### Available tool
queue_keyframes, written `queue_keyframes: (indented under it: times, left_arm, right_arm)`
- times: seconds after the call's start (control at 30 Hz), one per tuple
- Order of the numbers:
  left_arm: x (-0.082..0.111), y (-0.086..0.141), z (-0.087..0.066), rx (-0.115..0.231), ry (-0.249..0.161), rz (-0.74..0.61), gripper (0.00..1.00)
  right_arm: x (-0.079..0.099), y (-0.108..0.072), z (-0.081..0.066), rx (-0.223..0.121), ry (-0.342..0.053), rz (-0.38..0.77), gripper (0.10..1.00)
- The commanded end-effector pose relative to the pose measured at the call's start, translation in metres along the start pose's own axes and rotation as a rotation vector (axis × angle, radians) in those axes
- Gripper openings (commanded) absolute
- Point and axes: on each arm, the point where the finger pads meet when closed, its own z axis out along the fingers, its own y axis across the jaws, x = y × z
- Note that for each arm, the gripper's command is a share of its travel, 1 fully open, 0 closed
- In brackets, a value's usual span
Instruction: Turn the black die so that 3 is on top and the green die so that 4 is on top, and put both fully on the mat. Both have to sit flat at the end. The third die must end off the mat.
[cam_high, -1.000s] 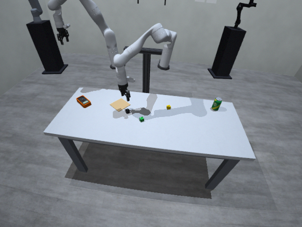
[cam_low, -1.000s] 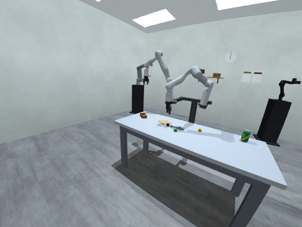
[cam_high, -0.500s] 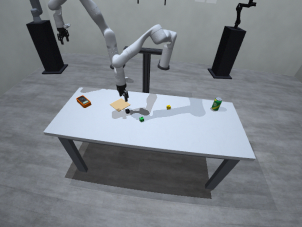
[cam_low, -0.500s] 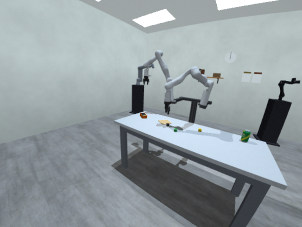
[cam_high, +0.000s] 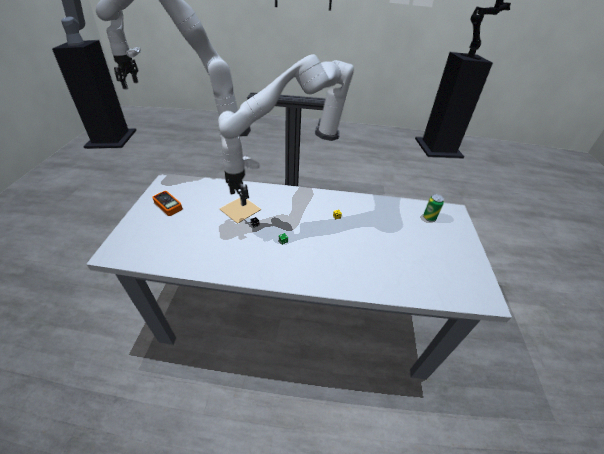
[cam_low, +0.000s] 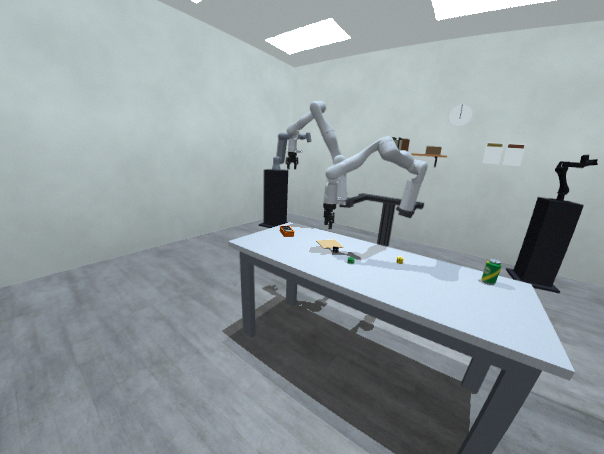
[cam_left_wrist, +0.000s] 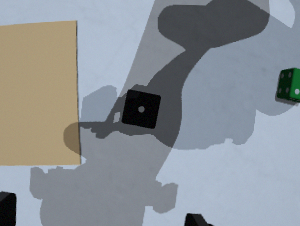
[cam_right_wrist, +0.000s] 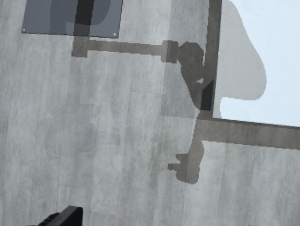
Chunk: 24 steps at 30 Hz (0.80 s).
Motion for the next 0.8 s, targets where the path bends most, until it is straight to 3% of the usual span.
queue_keyframes:
  times: [0.0,0.23,0.4,0.47,0.63,0.77]
  left_arm:
    - [-0.001,0.0,-0.001,-0.001,-0.002,0.0,1.0]
    - [-0.001,0.0,0.006,-0.001,-0.002,0.0,1.0]
    - [-0.001,0.0,0.035,-0.001,-0.002,0.0,1.0]
    - [-0.001,0.0,0.035,-0.001,-0.002,0.0,1.0]
    - [-0.001,0.0,0.072,-0.001,-0.002,0.0,1.0]
    - [-0.001,0.0,0.092,-0.001,-0.002,0.0,1.0]
  right_arm:
    - [0.0,0.0,-0.001,0.0,-0.002,0.0,1.0]
    - [0.0,0.0,-0.001,0.0,-0.002,0.0,1.0]
    - [0.0,0.0,-0.001,0.0,-0.002,0.0,1.0]
    - [0.0,0.0,-0.001,0.0,-0.002,0.0,1.0]
    - [0.0,0.0,-0.001,0.0,-0.002,0.0,1.0]
    - [0.0,0.0,-0.001,0.0,-0.002,0.0,1.0]
